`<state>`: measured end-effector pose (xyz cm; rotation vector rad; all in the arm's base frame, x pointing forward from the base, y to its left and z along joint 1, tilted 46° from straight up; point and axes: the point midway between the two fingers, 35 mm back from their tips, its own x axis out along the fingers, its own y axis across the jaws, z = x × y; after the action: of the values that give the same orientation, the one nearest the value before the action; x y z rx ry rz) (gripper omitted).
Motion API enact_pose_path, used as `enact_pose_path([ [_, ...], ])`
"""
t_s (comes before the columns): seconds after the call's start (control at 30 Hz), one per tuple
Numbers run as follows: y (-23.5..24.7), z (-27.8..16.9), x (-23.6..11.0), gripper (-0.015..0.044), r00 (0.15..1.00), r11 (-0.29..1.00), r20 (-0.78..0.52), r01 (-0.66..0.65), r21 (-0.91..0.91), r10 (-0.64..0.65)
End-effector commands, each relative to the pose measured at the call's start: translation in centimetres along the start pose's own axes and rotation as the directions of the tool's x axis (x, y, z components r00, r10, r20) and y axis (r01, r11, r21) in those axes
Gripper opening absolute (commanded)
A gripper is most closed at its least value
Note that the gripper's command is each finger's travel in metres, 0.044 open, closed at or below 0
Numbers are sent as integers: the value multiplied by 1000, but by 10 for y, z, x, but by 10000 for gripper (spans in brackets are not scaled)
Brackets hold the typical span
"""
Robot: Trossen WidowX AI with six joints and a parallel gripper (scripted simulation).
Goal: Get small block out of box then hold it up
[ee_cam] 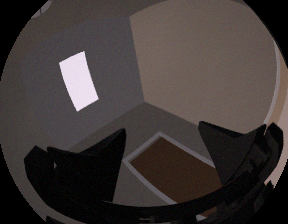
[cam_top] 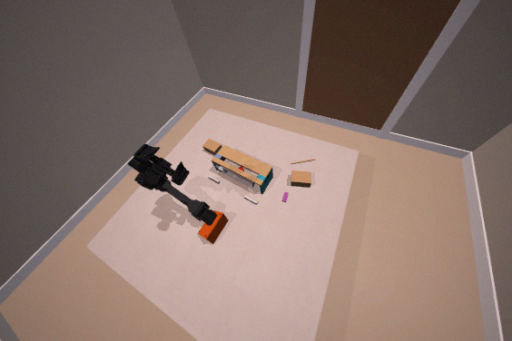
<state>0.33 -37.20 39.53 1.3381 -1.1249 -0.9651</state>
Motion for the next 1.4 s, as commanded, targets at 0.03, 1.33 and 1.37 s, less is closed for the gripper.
enact_pose_path([
  [0.03, -7, -7, 4, 400, 999, 998, -22, 28, -48, -30],
  [1.33, -239, -295, -102, 400, 99, 15, -473, -973, -232, -875],
  [1.37, -242, -299, -109, 400, 68, 12, -464, -986, -168, -883],
])
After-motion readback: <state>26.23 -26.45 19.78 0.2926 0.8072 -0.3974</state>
